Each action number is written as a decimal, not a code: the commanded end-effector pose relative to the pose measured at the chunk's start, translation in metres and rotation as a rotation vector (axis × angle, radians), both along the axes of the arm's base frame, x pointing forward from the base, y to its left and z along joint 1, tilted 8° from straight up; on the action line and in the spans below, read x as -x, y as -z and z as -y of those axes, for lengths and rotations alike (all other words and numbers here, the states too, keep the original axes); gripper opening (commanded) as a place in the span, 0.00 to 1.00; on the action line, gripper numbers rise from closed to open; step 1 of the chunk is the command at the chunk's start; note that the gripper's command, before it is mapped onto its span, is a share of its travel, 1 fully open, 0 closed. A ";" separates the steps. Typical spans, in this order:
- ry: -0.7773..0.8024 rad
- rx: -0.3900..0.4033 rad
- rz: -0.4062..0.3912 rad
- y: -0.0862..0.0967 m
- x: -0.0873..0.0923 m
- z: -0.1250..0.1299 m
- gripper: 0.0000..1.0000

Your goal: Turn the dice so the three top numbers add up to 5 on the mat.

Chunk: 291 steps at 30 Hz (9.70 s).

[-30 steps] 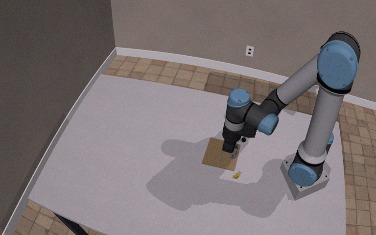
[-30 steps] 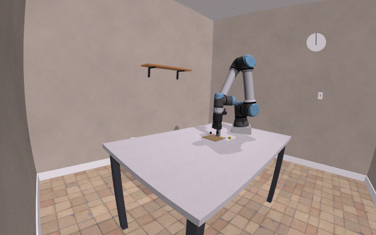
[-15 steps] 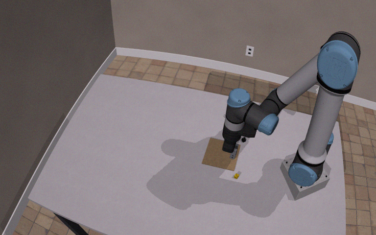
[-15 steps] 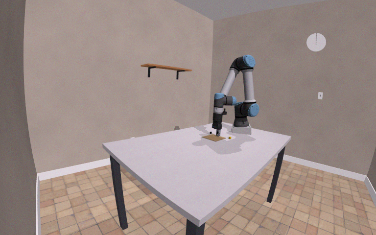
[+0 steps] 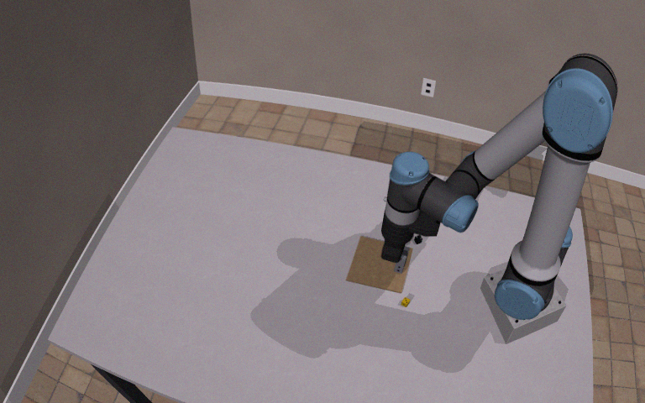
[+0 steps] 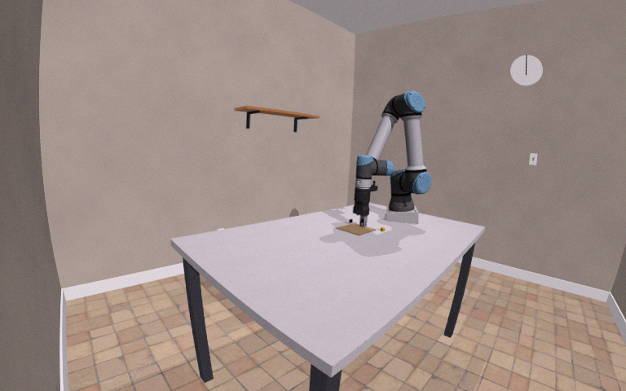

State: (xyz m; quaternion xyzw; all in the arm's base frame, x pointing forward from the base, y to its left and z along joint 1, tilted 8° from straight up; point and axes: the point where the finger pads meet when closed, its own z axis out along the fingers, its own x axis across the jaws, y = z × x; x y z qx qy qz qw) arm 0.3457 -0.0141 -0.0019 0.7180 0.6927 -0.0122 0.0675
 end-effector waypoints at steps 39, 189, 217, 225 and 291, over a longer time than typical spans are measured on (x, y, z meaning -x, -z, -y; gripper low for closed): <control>0.000 0.000 0.001 0.003 -0.001 0.000 0.34; 1.408 -0.110 0.159 -0.080 0.022 0.044 1.00; 2.278 -0.176 0.262 -0.076 0.031 0.090 1.00; 2.354 -0.182 0.271 -0.076 0.033 0.094 1.00; 2.374 -0.184 0.274 -0.064 0.032 0.097 0.64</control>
